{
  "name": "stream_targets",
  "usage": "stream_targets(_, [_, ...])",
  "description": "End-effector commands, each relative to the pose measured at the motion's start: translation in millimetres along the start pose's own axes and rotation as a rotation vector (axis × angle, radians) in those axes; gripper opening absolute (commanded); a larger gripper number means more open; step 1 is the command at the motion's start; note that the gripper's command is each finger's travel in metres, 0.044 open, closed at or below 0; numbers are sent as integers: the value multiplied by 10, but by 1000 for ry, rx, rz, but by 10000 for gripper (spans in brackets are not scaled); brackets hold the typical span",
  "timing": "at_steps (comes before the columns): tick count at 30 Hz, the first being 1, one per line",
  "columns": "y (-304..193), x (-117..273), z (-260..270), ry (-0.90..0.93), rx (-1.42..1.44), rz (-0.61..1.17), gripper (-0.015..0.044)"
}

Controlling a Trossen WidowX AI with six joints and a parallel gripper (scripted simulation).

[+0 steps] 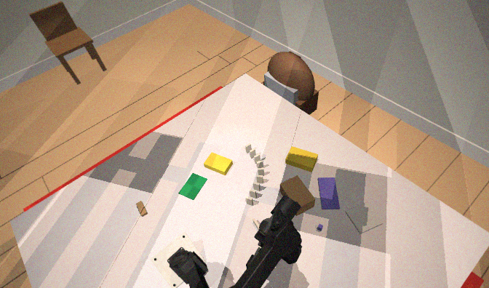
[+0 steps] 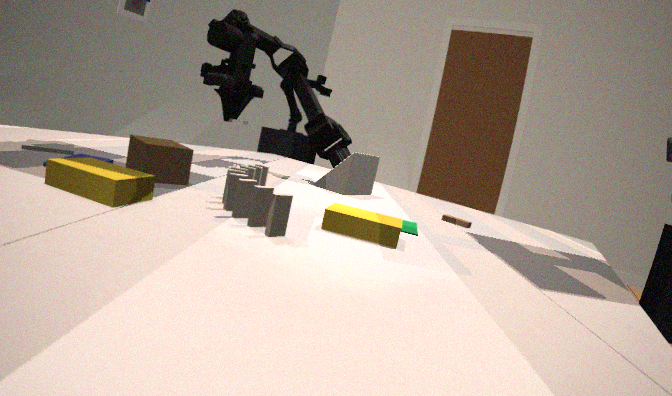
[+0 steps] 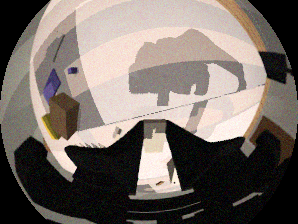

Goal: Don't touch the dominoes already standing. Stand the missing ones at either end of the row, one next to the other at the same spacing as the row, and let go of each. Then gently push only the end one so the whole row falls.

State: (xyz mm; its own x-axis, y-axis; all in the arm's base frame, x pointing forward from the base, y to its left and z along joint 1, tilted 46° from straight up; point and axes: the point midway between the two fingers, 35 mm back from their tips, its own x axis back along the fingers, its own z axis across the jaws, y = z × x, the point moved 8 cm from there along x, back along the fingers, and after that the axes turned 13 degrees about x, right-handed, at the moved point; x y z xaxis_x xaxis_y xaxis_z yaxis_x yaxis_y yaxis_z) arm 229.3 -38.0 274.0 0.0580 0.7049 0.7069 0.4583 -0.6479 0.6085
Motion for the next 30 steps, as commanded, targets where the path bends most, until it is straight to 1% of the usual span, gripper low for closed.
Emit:
stream_targets(1, [227, 71, -348, 18, 688, -34, 107])
stream_targets(19, [278, 76, -473, 6, 1160, -43, 107])
stream_targets(30, [278, 76, -474, 6, 1166, -43, 107])
